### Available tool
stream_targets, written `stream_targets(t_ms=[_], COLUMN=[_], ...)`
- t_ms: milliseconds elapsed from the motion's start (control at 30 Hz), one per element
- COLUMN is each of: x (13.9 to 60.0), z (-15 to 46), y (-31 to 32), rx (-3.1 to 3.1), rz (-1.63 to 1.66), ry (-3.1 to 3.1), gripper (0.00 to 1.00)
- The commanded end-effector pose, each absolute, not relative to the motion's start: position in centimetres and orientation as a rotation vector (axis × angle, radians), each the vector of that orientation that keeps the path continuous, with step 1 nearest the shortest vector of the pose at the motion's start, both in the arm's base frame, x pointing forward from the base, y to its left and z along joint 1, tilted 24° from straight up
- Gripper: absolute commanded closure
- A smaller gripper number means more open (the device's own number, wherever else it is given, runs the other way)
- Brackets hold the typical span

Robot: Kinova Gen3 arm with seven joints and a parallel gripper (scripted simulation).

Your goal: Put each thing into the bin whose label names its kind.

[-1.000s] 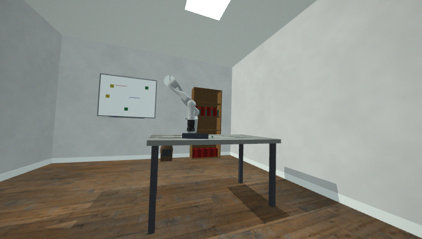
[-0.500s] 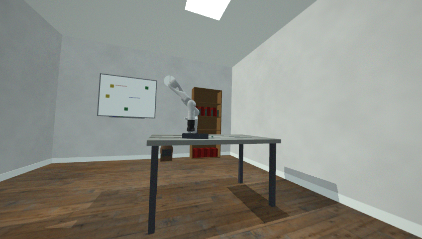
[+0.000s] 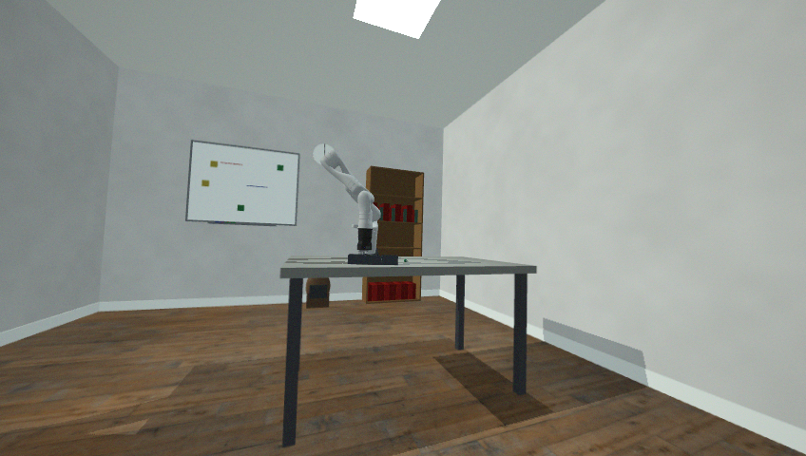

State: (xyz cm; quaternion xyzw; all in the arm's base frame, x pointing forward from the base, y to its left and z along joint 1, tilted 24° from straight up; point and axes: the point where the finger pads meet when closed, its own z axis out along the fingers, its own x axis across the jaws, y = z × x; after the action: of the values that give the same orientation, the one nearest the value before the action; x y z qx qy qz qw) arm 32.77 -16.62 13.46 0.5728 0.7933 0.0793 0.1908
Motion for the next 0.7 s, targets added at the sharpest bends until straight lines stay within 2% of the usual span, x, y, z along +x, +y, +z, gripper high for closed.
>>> stream_targets(t_ms=[0,667], x=[32.3,30.4], z=[14.3,18.9], y=[-16.8,-16.2], rx=[1.606,1.608], rz=[0.211,0.22], ry=[2.23,2.232], gripper=[0.69,0.69])
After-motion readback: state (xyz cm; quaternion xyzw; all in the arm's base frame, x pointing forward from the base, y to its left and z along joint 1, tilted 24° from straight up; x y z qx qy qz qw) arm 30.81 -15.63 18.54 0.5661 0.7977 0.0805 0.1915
